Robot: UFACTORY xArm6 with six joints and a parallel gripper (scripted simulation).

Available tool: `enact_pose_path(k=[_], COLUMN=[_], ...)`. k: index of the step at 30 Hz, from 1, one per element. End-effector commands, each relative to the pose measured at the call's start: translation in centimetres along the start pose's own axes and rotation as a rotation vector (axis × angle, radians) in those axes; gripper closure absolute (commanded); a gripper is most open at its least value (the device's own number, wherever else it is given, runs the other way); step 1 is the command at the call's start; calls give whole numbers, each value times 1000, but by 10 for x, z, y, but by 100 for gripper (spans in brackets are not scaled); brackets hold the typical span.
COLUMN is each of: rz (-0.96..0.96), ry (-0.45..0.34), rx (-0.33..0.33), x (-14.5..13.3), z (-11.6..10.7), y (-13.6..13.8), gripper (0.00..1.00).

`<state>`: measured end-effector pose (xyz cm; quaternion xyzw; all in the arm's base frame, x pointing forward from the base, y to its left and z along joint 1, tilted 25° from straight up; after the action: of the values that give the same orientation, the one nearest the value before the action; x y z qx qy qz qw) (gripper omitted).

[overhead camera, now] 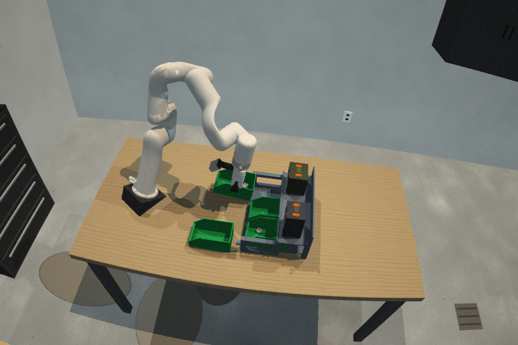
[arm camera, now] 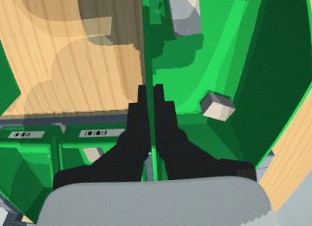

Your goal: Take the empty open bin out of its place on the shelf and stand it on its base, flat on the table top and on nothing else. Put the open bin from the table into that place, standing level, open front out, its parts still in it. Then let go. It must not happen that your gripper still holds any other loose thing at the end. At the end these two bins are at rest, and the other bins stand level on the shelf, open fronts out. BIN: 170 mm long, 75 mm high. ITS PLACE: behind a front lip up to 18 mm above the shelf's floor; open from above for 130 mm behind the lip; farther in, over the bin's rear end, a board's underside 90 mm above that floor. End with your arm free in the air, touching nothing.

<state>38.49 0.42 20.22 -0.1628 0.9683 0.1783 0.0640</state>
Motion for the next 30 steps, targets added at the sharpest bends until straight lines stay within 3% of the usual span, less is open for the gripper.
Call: enact_pose_path(k=[1, 30], rz=[-1, -1], ry=[-3, -3], rx=[2, 2], x=[-3, -35], z=[-2, -6], y=[-1, -9], gripper=[100, 100])
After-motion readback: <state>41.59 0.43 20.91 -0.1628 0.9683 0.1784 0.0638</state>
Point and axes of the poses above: the point where the finger pads meet when closed, its own z axis out along the fingers, its own y axis across the jaws, x = y × z, the point moved 4 cm from there along -z, back along the fingers, and after that the axes turned 15 degrees about -z, right-handed, at the moved point
